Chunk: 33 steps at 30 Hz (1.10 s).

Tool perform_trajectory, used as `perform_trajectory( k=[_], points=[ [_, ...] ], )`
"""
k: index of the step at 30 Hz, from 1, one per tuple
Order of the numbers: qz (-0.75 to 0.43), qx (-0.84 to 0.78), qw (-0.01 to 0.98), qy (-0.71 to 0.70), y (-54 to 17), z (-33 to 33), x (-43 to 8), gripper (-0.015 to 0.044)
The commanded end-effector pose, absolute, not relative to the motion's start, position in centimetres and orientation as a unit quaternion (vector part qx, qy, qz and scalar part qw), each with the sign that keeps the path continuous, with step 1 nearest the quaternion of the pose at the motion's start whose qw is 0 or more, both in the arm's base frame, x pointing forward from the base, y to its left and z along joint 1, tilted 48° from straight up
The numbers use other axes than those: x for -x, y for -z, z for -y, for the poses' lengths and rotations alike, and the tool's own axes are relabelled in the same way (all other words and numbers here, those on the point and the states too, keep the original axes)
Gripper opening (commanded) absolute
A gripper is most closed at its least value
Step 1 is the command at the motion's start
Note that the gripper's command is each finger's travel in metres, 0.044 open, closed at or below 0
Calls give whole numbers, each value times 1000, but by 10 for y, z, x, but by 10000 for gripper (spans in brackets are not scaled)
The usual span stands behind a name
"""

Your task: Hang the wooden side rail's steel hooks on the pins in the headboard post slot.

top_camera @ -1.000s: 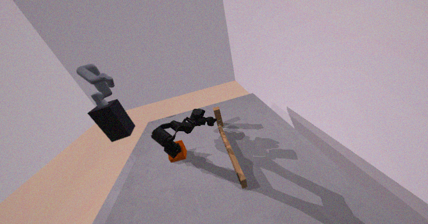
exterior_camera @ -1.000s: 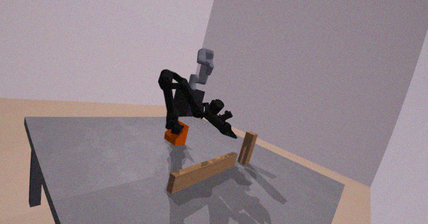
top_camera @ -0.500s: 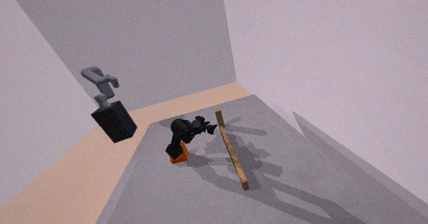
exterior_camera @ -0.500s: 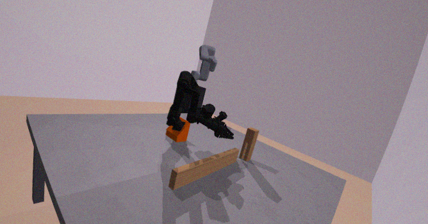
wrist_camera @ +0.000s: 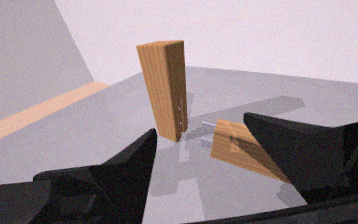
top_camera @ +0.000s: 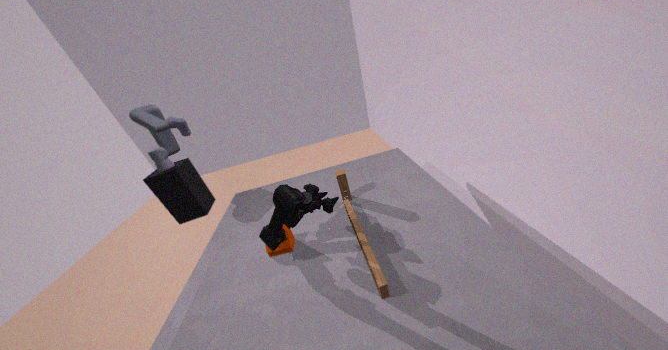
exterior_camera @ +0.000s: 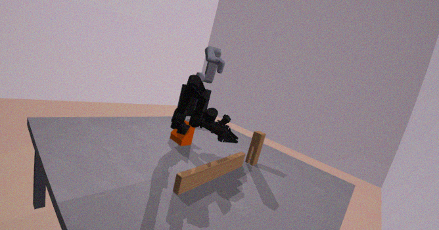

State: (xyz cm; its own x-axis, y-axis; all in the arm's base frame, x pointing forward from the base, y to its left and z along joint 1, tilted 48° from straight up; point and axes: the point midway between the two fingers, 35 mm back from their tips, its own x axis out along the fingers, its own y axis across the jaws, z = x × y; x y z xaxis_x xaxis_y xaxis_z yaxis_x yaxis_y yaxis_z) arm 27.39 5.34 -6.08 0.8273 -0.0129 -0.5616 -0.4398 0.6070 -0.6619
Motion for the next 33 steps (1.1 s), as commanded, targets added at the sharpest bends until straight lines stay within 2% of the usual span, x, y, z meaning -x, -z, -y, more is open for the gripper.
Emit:
perform_trajectory(
  k=[1, 18, 33],
  points=[
    [-266, 427, 855, -127, 62, -54, -273, 440],
    [-357, 468, 781, -209, 83, -61, -320, 440],
    [-441, 472, 698, -310, 31, -55, -343, 440]
  ],
)
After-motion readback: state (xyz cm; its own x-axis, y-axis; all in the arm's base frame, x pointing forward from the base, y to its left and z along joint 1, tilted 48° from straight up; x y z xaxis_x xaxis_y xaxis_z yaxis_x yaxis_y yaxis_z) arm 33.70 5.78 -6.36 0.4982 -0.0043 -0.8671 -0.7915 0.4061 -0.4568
